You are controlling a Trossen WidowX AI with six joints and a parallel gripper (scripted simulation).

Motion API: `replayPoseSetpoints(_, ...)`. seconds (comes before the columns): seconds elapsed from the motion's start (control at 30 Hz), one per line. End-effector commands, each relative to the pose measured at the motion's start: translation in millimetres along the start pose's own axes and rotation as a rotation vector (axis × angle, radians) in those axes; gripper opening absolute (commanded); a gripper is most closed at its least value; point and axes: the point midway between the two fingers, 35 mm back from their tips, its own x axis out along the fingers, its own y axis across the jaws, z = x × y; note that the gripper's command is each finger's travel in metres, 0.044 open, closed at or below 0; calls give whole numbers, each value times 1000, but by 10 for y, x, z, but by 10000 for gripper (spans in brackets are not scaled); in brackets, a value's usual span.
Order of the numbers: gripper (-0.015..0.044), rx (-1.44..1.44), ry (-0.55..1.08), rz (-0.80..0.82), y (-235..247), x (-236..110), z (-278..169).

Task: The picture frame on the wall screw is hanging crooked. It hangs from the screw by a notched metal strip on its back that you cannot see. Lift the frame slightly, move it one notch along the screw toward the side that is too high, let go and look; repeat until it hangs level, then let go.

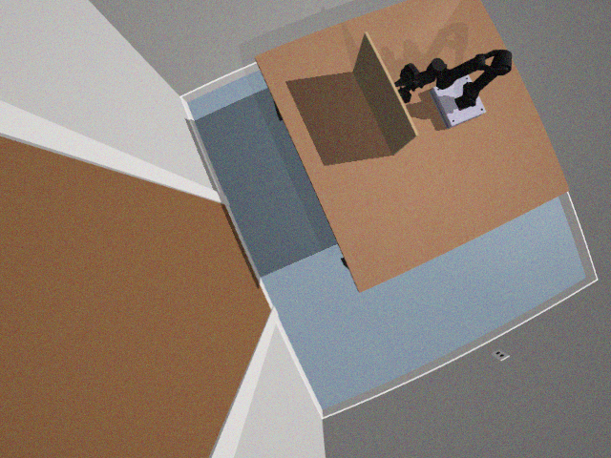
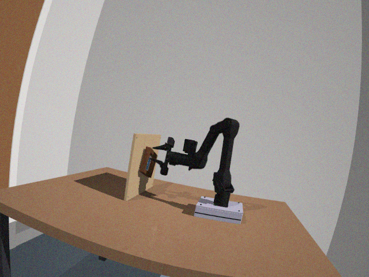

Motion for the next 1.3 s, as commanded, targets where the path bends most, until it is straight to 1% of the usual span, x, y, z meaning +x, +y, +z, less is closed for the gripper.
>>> replayPoseSetpoints(0.0,260,-6,-4,4,12,4,9)
replayPoseSetpoints(0.13,260,-6,-4,4,14,5,10)
replayPoseSetpoints(0.33,103,-6,-4,4,14,5,10)
replayPoseSetpoints(0.6,49,-6,-4,4,14,5,10)
replayPoseSetpoints(0.67,0,-6,-4,4,14,5,10)
replayPoseSetpoints(1.27,0,-6,-4,4,40,3,4)
